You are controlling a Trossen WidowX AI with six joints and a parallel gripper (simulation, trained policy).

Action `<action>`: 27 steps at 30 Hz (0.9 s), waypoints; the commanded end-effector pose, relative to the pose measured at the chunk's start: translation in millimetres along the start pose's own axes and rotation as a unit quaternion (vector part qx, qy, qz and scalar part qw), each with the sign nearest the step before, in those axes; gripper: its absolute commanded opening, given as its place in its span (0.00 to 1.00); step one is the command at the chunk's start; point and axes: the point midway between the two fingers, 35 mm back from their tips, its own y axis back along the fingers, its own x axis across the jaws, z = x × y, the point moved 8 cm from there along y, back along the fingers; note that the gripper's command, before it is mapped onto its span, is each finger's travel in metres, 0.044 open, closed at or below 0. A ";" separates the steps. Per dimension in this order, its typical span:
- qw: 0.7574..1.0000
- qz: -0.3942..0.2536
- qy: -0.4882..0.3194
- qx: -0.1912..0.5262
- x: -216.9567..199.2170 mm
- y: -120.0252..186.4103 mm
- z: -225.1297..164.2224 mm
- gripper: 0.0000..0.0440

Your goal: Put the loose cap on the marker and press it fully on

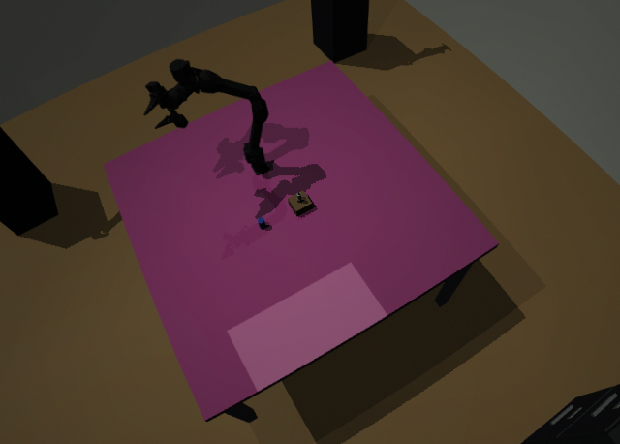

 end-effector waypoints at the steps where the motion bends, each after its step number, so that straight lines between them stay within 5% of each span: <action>1: 1.000 -0.025 -0.005 0.008 -9.3 -9.0 1.7 0.64; 27: 0.980 -0.190 -0.018 0.060 -74.8 -64.6 -6.1 0.71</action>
